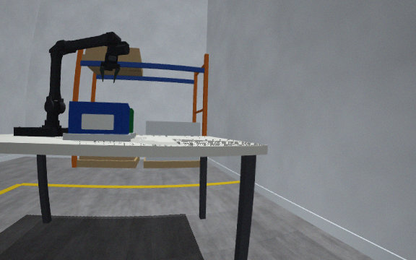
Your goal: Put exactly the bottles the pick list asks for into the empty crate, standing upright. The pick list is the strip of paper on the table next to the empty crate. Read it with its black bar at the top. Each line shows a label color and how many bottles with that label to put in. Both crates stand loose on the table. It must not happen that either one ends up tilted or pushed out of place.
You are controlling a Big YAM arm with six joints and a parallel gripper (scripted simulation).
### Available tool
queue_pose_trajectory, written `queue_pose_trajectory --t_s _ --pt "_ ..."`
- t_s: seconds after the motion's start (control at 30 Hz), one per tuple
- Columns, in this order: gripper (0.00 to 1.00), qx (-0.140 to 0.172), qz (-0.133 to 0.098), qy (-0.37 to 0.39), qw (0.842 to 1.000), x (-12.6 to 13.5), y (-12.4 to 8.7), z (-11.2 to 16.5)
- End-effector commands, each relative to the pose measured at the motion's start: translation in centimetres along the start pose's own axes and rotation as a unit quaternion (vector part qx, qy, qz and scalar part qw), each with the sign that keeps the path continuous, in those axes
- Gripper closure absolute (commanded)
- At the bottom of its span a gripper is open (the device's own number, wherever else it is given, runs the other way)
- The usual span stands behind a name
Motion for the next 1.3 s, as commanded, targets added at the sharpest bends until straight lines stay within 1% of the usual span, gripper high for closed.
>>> queue_pose_trajectory --t_s 0.0,0.03,0.1,0.13,0.17,0.2,0.6,0.67,0.87,0.93,0.97,1.0,1.03,1.1,1.13,1.27 --pt "0.39 -0.011 -0.016 0.077 0.997 0.5 -2.2 -2.2" --pt "0.39 -0.011 -0.016 0.093 0.995 0.4 -2.3 -2.7" --pt "0.39 -0.011 -0.016 0.093 0.995 0.4 -2.3 -2.7" --pt "0.39 -0.022 -0.036 0.125 0.991 -0.1 -3.9 -2.8" --pt "0.39 -0.014 -0.022 0.144 0.989 0.0 -2.7 -3.6" --pt "0.39 -0.013 -0.019 0.147 0.989 0.0 -2.6 -4.2" --pt "0.39 -0.014 -0.018 0.136 0.990 -1.5 -3.5 -10.0" --pt "0.39 -0.014 -0.018 0.136 0.990 -1.5 -3.5 -10.0" --pt "0.39 -0.014 -0.018 0.136 0.990 -2.2 -3.9 -12.8" --pt "0.39 -0.015 -0.018 0.136 0.990 -2.3 -4.0 -12.8" --pt "0.39 -0.024 -0.030 0.135 0.990 -2.6 -5.5 -12.2" --pt "0.39 -0.027 -0.033 0.125 0.991 -2.0 -5.8 -11.4" --pt "0.39 -0.027 -0.033 0.125 0.991 -2.0 -5.8 -11.4" --pt "0.39 -0.024 -0.030 0.125 0.991 -1.7 -5.2 -11.7" --pt "0.39 -0.015 -0.018 0.136 0.990 -2.3 -3.8 -11.9" --pt "0.39 -0.015 -0.018 0.136 0.990 -2.3 -3.8 -11.9"
Point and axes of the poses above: the point where the finger pads meet when closed, its own y axis out along the fingers, its own x axis across the jaws, z = x × y, the point moved 4 cm from there along -y, back along the fingers, and after that the axes turned 8 degrees about y, right-handed, at the moved point
